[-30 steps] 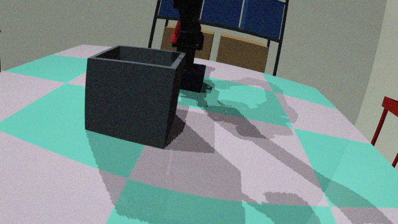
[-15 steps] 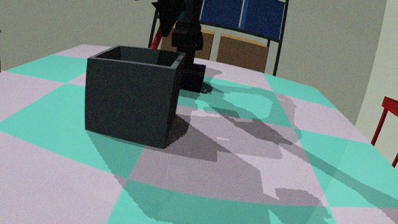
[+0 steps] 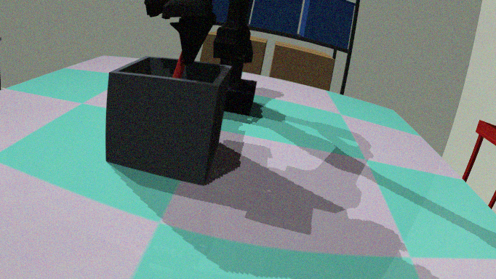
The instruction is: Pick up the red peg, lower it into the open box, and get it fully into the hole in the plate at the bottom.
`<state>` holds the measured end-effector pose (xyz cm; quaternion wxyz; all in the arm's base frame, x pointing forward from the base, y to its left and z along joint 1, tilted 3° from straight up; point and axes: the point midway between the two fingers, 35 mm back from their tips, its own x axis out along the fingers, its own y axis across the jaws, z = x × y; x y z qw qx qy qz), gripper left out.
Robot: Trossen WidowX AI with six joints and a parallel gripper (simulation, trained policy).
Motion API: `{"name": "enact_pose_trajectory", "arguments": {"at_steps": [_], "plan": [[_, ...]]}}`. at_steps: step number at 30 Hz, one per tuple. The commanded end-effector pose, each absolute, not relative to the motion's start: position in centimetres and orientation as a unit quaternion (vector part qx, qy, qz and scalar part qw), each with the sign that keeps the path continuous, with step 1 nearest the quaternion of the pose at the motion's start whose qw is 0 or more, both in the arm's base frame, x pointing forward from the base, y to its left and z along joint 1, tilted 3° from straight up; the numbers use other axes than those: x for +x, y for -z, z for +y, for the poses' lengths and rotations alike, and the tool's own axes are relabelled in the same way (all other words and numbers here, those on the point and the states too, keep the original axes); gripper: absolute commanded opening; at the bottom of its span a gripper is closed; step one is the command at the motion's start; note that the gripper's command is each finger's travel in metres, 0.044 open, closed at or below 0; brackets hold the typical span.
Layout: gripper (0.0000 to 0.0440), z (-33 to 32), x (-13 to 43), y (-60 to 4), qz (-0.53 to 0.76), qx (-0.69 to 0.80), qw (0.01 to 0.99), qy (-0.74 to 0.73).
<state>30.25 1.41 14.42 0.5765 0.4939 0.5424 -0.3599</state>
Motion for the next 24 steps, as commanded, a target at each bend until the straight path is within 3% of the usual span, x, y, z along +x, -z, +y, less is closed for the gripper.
{"name": "enact_pose_trajectory", "arguments": {"at_steps": [1,24], "plan": [[0.0,1.4,30.6,-13.4,0.551,0.491,0.572,0.357],[0.0,2.0,33.1,-8.3,0.582,0.469,0.577,0.329]]}}
